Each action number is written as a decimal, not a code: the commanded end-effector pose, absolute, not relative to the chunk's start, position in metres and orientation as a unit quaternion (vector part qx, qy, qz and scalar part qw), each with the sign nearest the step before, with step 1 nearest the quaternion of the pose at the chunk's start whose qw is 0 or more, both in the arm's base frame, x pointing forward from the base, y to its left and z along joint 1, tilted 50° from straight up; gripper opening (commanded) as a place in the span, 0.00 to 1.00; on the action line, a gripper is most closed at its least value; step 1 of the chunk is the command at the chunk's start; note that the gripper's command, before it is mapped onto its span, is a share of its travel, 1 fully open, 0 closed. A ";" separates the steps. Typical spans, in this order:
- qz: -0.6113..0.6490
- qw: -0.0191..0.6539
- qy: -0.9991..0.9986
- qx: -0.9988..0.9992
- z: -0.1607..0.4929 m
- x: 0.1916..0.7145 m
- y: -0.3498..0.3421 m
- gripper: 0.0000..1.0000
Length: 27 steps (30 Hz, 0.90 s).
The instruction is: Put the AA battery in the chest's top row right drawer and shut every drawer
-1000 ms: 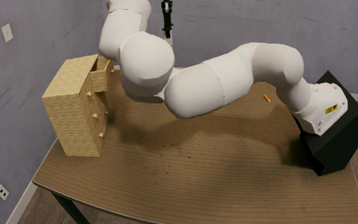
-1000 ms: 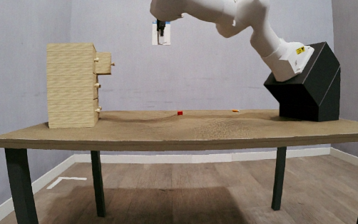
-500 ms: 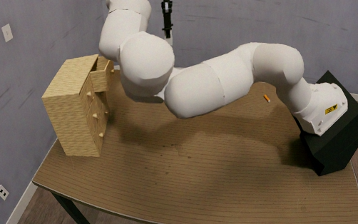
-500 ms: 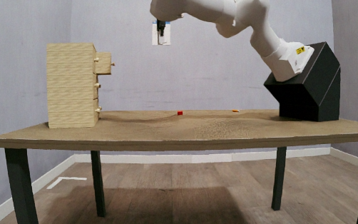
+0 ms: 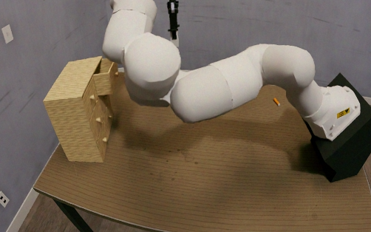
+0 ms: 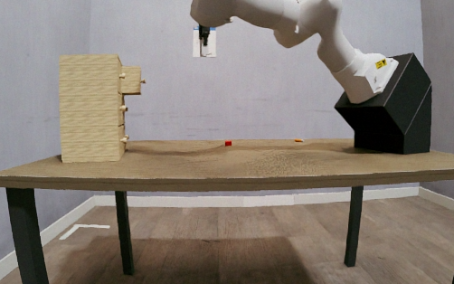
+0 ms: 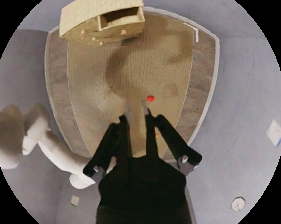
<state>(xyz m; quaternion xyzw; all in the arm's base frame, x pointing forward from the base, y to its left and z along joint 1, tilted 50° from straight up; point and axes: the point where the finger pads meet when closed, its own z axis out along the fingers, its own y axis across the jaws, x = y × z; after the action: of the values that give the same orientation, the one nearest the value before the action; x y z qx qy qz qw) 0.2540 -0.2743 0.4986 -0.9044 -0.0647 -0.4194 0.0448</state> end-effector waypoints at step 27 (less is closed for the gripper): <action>-0.422 -0.070 -0.210 -0.879 0.523 0.237 -0.271 0.28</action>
<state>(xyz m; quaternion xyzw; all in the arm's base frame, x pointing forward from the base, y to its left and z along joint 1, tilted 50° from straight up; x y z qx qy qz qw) 0.2406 -0.2690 0.5223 -0.8912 -0.1518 -0.4261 -0.0338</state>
